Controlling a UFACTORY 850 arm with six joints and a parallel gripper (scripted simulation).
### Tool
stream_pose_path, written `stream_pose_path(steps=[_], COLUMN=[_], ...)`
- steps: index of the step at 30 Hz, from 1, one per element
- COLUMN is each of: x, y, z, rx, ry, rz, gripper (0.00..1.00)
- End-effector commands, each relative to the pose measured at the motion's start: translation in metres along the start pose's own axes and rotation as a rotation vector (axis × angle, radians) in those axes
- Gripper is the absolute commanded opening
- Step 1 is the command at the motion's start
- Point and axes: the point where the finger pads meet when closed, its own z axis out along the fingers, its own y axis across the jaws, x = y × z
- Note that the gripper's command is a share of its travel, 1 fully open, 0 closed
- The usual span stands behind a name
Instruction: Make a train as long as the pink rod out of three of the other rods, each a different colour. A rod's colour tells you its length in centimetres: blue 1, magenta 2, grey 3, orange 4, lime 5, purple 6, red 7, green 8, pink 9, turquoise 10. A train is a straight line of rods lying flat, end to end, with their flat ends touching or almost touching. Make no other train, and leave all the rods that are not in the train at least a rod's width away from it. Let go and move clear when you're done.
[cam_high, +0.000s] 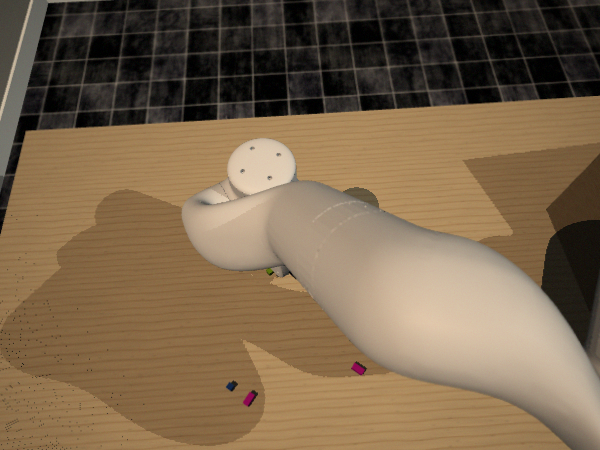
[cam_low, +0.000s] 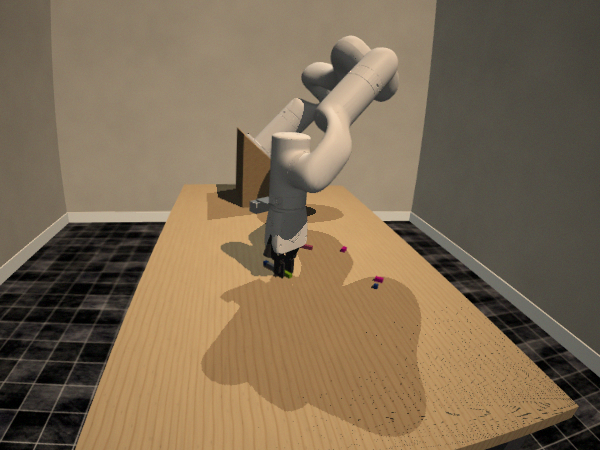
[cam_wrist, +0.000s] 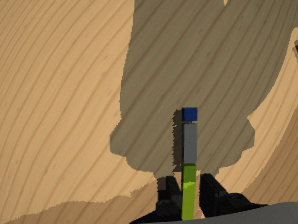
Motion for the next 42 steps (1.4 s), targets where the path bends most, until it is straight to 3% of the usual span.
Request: stream_pose_path(steps=[1, 14, 26, 34, 35, 42], x=[-0.001, -0.001, -0.001, -0.001, -0.001, -0.001], y=[-0.001, -0.001, 0.0, 0.0, 0.0, 0.0], z=[-0.001, -0.028, -0.085, -0.091, -0.091, -0.091], rx=[0.001, 0.001, 0.001, 0.001, 0.001, 0.001], ry=[-0.001, -0.001, -0.001, -0.001, -0.001, -0.001], rz=[-0.001, -0.001, -0.001, -0.001, -0.001, -0.001], gripper=[0.24, 0.24, 0.24, 0.24, 1.0, 1.0])
